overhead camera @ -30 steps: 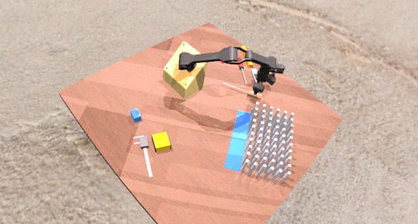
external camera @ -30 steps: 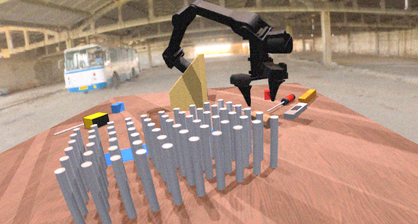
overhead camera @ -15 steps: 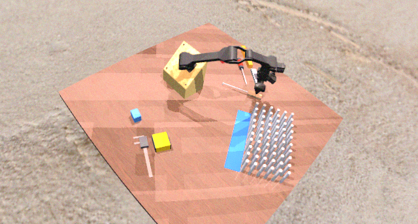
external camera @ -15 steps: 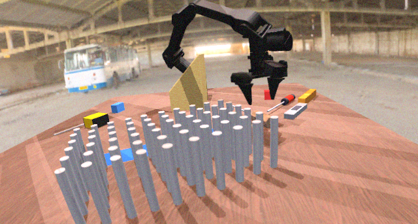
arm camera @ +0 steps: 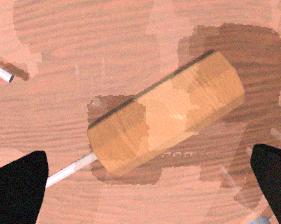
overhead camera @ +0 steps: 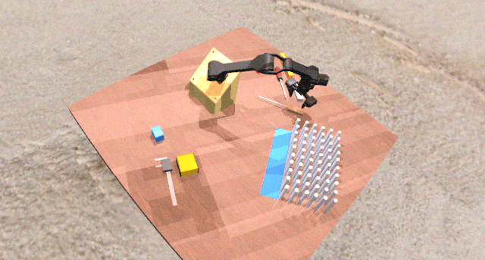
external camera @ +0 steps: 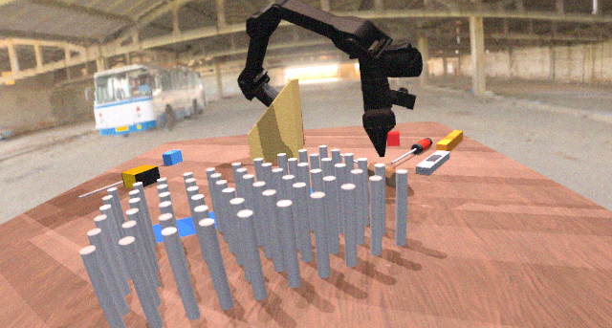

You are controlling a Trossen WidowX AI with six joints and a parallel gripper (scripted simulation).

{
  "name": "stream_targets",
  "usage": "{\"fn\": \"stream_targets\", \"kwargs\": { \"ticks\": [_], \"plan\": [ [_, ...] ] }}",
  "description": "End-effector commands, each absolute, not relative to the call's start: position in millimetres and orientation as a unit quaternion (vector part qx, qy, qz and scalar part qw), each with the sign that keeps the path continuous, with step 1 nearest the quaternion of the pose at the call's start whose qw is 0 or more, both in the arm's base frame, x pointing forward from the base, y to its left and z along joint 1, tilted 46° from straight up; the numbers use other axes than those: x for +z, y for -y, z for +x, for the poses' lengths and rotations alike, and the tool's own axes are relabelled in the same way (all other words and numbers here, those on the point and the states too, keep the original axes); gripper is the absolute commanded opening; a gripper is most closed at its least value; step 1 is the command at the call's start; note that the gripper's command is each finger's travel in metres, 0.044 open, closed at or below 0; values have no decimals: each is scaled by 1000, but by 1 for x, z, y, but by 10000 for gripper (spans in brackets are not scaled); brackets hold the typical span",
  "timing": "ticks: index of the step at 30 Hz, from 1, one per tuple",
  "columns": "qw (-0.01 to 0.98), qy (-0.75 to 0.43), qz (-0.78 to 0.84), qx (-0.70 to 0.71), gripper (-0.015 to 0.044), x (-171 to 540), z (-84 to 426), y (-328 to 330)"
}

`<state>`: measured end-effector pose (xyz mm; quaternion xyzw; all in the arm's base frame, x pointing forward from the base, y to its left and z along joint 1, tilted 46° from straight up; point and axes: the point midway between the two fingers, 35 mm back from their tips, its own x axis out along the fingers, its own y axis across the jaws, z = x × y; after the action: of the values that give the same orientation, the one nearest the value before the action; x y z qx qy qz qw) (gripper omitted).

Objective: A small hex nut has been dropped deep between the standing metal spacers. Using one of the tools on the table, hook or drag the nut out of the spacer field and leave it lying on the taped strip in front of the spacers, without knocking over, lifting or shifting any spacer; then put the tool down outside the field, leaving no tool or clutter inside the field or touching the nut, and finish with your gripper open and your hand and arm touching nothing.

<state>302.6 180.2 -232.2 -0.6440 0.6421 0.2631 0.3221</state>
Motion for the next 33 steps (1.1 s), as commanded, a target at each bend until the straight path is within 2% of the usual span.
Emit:
{"fn": "stream_targets", "kwargs": {
  "ticks": [1, 11, 22, 33],
  "plan": [
    [85, -489, -707, 504, 440, -223, 300, -181],
    [-130, -288, -691, 650, 440, -220, 294, -178],
    [-332, -43, -611, 717, 440, -216, 289, -176],
    [-348, -23, -602, 719, 440, -216, 288, -175]
  ]
}}
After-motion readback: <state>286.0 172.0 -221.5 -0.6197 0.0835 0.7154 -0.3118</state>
